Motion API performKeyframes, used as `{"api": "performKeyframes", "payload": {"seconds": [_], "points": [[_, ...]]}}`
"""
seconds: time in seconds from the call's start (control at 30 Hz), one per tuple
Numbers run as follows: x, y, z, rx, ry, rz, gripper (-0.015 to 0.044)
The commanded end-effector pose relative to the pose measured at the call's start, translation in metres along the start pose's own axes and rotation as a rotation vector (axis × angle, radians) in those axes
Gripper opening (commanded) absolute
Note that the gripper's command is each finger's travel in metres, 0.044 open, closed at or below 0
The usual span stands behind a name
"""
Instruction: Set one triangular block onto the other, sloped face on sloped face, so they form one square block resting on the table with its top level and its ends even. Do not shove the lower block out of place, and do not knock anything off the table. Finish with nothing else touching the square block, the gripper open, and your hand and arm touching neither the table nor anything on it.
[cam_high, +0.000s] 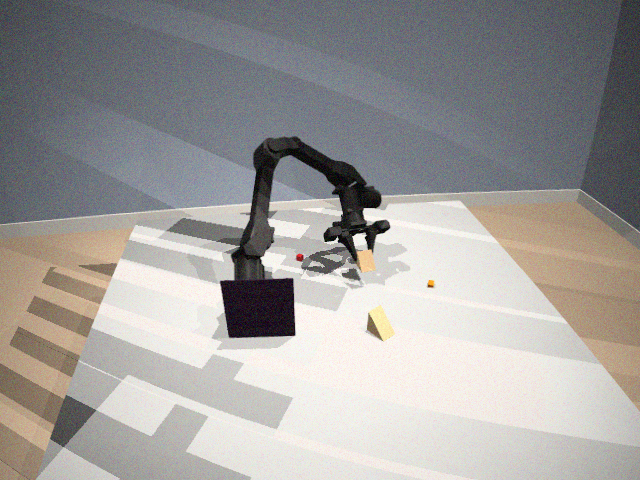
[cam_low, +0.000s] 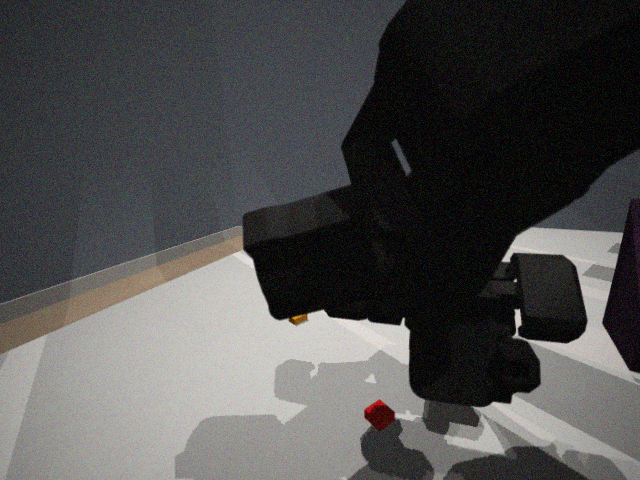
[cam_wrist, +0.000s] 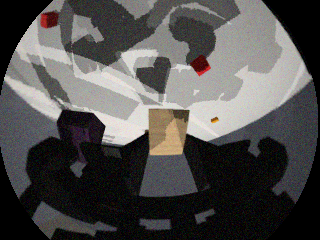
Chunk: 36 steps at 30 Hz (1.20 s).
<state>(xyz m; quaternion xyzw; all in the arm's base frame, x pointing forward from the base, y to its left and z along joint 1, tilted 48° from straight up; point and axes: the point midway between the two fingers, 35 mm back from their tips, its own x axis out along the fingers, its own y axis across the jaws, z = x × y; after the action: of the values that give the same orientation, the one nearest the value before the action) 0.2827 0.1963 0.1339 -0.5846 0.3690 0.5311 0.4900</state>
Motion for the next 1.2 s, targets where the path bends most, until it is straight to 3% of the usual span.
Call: {"api": "performKeyframes", "payload": {"seconds": [0.0, 0.37, 0.77, 1.17], "points": [[-0.015, 0.0, -0.014, -0.003, -0.001, -0.004, 0.0], [-0.023, 0.003, -0.024, -0.008, -0.014, 0.003, 0.0], [-0.007, 0.008, -0.031, -0.184, -0.326, 0.063, 0.0], [-0.008, 0.005, -0.041, -0.333, -0.654, -0.059, 0.0]]}}
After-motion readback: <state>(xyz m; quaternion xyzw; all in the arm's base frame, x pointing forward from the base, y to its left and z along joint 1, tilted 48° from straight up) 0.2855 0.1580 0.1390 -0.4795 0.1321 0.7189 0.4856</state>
